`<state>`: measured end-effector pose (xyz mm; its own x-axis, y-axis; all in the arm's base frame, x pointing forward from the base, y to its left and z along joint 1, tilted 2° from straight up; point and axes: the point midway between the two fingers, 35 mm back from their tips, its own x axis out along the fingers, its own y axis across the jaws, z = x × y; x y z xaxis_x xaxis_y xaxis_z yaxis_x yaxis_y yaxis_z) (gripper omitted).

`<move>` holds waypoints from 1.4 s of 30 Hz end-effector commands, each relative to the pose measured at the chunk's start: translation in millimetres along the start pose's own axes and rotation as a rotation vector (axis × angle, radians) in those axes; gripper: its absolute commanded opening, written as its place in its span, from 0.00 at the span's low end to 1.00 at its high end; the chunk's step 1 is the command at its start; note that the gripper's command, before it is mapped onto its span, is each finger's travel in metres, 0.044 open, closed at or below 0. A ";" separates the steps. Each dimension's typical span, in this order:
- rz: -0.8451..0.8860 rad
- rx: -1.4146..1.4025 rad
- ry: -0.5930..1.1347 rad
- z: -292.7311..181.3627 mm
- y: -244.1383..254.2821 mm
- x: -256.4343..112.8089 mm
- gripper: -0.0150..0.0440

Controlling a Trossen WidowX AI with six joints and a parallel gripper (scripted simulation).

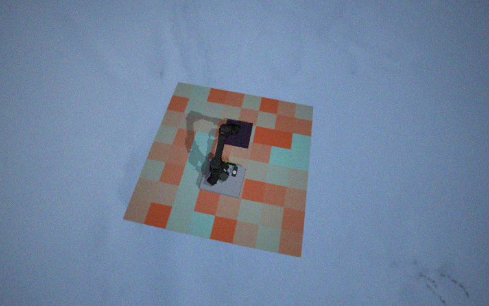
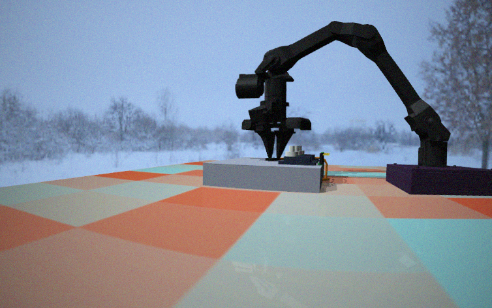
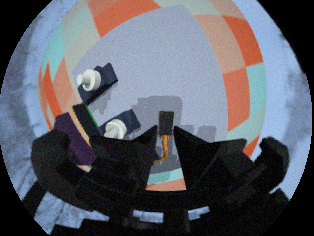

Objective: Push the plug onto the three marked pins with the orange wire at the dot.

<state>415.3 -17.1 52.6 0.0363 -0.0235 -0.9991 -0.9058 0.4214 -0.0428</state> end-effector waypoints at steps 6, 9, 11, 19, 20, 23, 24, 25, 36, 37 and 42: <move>-0.001 -0.004 0.006 -1.1 -0.1 4.0 0.28; -0.001 -0.004 0.006 -1.0 -0.1 3.0 0.25; -0.001 -0.004 0.006 -0.8 -0.5 -1.4 0.25; -0.001 -0.004 0.006 -0.4 -1.0 -41.0 0.25; -0.001 -0.004 0.006 -0.5 -0.7 -46.6 0.25; -0.001 -0.004 0.006 -0.7 -0.1 -54.6 0.25; -0.001 -0.004 0.006 -0.7 -0.1 -54.6 0.25; -0.001 -0.004 0.006 -0.7 -0.1 -54.6 0.25; 0.001 0.172 0.006 -8.4 28.1 -64.6 0.25; 0.001 0.193 0.006 -9.4 31.6 -65.6 0.25; 0.002 0.298 0.007 -14.7 49.4 -69.6 0.25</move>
<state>373.5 -9.4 116.9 0.0277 -0.0240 -0.9993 -0.7849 0.6186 -0.0366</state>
